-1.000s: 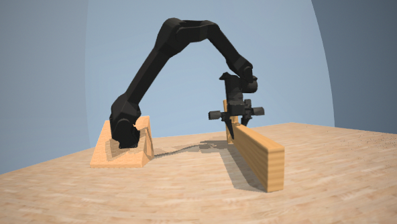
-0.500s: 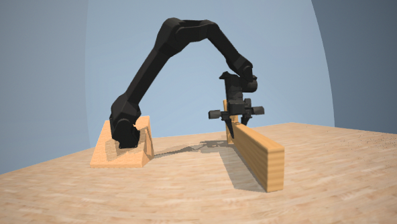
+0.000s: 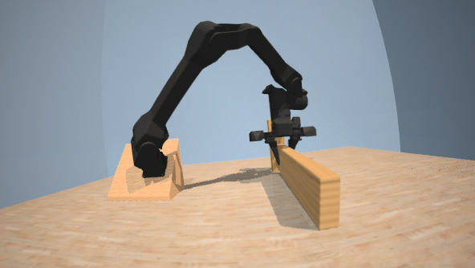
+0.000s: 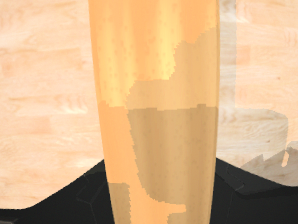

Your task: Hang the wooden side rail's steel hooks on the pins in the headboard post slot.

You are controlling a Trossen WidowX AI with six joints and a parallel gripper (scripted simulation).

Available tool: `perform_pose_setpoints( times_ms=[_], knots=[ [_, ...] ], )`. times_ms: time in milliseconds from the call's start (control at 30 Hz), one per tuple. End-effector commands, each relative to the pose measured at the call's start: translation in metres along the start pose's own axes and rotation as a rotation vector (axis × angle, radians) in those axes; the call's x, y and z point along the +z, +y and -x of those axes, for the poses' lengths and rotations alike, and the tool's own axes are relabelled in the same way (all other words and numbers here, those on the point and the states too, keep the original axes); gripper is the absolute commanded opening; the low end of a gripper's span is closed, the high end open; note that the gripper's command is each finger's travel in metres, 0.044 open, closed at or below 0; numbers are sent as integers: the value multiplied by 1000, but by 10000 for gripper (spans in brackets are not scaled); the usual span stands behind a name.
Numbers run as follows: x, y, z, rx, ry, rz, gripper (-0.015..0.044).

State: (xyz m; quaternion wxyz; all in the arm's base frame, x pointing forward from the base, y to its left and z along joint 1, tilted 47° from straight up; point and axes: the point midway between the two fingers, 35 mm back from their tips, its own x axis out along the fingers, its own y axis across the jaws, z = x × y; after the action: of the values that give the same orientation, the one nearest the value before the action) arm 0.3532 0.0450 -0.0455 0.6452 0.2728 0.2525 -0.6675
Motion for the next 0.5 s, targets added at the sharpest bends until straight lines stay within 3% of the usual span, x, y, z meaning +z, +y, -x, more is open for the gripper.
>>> perform_pose_setpoints(
  times_ms=[0, 467],
  knots=[
    [-3, 2, 9, 21, 4, -1, 0],
    [-3, 2, 11, 21, 4, -1, 0]
  ],
)
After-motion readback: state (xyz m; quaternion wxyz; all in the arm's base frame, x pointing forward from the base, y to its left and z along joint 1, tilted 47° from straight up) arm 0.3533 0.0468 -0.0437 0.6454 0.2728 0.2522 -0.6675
